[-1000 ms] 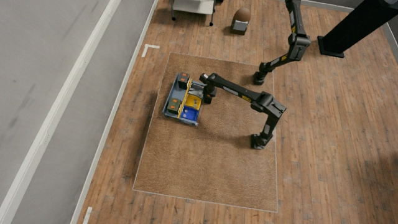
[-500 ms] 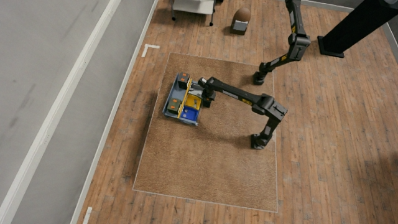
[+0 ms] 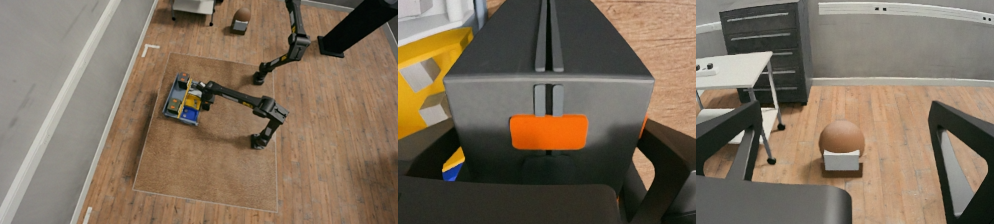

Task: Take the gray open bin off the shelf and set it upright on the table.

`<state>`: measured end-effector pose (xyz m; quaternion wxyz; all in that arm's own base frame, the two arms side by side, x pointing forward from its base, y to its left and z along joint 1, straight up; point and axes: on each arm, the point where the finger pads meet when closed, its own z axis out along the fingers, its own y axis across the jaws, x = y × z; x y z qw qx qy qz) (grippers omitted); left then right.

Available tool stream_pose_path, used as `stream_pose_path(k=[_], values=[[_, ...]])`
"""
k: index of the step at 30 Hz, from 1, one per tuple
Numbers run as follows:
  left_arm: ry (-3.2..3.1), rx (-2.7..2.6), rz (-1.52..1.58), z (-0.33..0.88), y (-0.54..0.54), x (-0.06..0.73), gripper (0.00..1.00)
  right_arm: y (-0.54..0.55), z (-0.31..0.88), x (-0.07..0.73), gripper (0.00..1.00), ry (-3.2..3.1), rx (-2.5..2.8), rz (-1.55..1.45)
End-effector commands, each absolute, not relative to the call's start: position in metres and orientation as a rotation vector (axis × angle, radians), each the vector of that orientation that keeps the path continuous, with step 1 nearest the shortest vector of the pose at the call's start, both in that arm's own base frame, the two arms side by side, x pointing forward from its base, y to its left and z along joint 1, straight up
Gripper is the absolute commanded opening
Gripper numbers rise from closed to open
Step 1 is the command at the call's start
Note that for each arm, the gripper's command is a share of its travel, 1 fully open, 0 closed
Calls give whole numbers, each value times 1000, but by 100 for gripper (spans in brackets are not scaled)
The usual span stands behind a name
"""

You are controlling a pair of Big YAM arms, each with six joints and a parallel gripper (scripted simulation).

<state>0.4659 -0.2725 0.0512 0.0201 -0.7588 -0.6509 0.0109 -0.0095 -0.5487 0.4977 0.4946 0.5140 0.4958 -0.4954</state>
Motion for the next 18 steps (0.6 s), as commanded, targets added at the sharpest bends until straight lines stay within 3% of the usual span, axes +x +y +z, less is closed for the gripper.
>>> stream_pose_path(k=[1, 18], values=[[-2081, -2406, -26, 90, -266, 487, 0, -545, 501, -14, 100, 1197, 1227, -1227], [-2082, -2390, -21, 86, -249, 485, 0, -545, 501, -14, 100, 1197, 1227, -1227]])
